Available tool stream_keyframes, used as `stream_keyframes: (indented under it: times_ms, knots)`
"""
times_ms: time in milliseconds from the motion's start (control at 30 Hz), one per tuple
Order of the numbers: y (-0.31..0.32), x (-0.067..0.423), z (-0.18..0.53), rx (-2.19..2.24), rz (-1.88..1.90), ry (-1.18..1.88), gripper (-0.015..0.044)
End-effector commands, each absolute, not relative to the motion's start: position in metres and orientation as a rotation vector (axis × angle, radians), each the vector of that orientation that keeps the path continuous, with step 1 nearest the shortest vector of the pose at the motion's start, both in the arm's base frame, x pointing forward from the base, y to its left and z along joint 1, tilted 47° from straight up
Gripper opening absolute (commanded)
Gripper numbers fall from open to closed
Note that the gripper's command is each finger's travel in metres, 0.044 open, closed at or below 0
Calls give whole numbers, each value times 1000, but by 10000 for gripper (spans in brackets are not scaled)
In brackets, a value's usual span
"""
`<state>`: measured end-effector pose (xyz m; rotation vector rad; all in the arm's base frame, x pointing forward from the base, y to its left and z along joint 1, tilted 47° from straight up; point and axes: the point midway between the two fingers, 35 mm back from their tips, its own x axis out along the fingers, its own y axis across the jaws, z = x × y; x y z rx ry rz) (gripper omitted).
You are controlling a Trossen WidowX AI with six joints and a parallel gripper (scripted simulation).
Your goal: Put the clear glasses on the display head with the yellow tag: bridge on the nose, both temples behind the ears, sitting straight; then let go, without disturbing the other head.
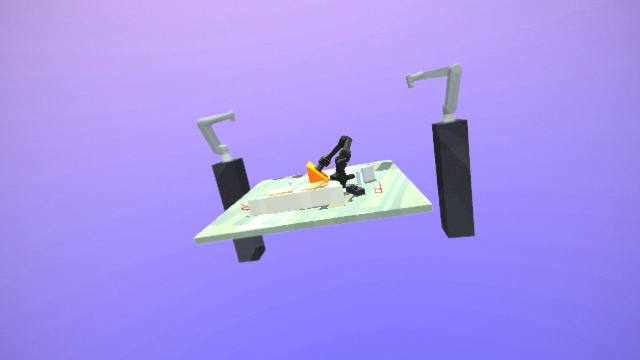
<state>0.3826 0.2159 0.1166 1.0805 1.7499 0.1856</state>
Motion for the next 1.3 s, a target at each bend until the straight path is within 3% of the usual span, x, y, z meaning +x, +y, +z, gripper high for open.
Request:
stream_keyframes:
  times_ms: [0,300,467,733,1267]
  knots:
    - [220,383,118,1077,185,1754,0]
    - [150,361,129,1073,179,1755,0]
    - [147,359,129,1074,180,1755,0]
    - [147,367,130,1084,165,1735,200]
    - [123,351,109,1075,157,1737,200]
